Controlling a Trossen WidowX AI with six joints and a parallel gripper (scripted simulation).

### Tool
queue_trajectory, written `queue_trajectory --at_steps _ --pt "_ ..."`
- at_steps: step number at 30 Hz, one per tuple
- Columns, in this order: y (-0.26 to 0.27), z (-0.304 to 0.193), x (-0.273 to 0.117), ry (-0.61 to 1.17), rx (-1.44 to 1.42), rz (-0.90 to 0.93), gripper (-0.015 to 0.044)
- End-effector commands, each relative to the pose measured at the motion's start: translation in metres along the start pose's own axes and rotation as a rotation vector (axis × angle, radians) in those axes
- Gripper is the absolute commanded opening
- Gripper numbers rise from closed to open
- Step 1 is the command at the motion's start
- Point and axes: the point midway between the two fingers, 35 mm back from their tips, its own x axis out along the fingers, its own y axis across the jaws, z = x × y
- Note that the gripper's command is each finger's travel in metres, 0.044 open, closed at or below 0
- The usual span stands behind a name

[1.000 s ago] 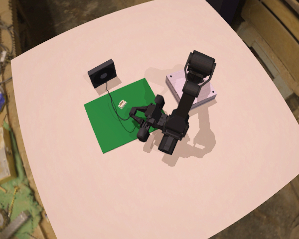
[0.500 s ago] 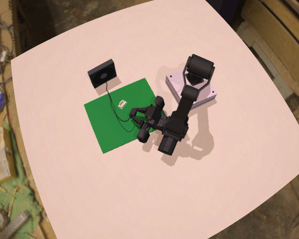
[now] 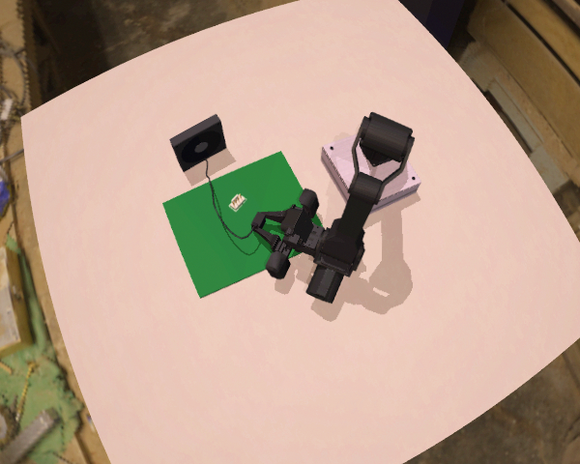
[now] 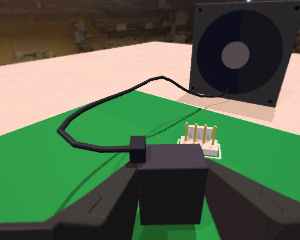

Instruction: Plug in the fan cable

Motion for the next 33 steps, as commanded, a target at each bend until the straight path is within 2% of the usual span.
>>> queue_trajectory --at_steps 1,33 --pt "-0.0001 -0.0041 0.0008 0.001 0.001 0.000 0.0000" --pt "0.0000 -0.0052 0.0010 0.000 0.000 0.000 0.0000"
